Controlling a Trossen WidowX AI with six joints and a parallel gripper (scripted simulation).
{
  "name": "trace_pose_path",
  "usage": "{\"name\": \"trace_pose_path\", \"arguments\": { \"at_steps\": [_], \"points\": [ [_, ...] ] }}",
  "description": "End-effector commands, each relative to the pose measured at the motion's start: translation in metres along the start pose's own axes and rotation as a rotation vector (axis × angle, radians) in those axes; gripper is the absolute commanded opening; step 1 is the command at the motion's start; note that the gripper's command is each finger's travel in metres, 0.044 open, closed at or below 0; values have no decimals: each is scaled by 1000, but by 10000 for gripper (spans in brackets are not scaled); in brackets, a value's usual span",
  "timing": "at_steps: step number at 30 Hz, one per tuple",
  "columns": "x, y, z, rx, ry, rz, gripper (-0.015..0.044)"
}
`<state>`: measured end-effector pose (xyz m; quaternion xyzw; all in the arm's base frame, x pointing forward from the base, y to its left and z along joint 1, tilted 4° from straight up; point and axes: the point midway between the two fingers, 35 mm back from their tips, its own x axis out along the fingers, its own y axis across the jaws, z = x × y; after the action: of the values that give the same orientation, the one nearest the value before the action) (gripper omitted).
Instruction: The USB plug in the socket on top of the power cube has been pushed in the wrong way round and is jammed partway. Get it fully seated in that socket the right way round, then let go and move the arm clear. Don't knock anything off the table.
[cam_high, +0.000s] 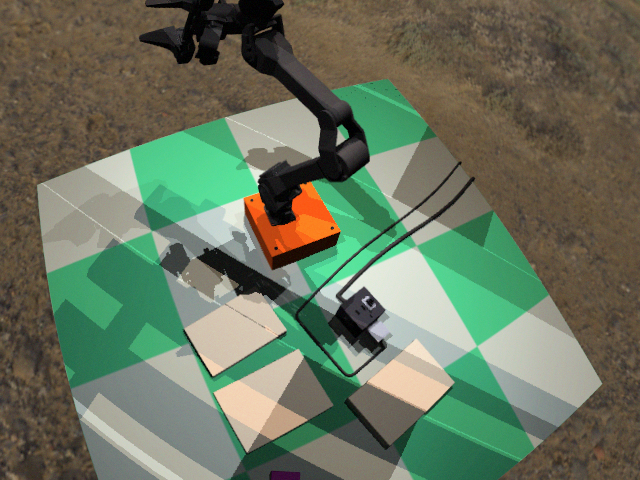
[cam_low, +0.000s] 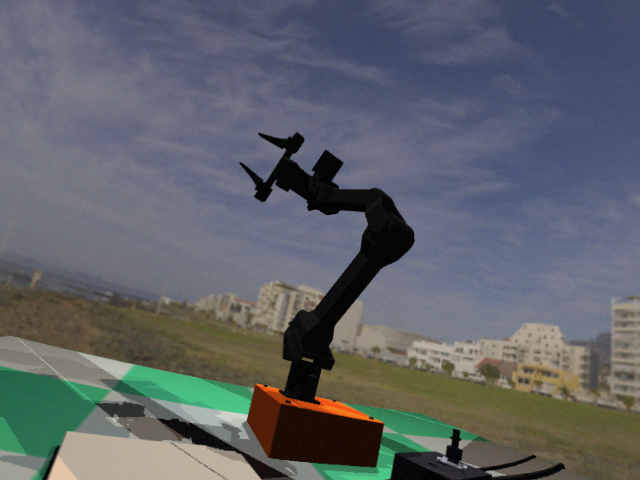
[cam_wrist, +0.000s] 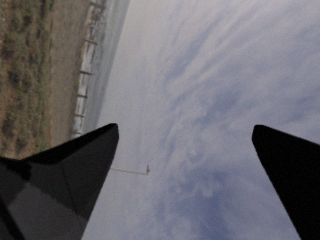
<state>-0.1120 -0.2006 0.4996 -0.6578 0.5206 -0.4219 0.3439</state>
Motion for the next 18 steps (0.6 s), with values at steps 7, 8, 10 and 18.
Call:
{"name": "trace_pose_path", "arguments": {
  "at_steps": [7, 8, 10, 18],
  "points": [
    [31, 13, 13, 316, -92, -23, 440],
    [40, 17, 18, 394, -116, -21, 440],
    [56, 24, 31, 547, -166, -7, 440],
    [113, 38, 106, 1116, -375, 154, 440]
  ]
}}
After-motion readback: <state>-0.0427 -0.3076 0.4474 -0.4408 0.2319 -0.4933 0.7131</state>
